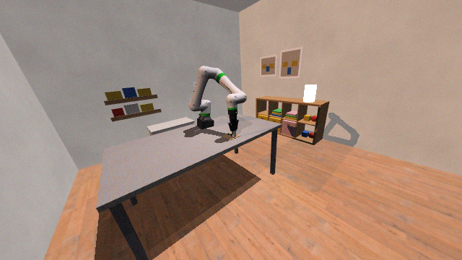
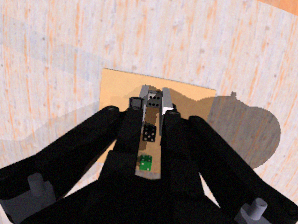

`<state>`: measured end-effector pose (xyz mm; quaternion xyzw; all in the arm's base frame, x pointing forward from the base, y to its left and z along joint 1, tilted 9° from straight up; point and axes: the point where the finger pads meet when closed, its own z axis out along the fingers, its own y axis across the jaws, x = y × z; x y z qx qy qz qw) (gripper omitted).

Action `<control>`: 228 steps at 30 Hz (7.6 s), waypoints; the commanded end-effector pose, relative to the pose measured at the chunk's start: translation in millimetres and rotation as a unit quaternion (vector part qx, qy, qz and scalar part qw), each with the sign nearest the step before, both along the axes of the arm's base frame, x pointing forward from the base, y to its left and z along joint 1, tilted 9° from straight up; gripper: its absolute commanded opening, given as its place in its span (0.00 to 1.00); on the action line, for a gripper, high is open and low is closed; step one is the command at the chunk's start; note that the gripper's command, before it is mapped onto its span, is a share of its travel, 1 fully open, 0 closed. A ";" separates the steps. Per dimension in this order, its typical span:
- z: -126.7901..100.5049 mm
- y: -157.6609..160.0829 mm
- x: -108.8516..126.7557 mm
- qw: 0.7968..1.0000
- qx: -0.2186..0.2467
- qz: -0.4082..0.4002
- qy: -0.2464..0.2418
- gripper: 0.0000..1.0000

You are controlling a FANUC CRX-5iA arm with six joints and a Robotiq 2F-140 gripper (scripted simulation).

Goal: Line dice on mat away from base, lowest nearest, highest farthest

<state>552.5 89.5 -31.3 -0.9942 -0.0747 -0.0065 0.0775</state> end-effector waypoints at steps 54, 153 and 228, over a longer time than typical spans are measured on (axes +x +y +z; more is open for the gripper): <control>-3.6 0.5 0.2 1.000 0.000 0.000 0.000 0.07; 96.8 -15.2 0.0 1.000 0.000 0.000 0.000 1.00; 155.0 -24.3 -0.1 1.000 0.000 0.000 0.000 1.00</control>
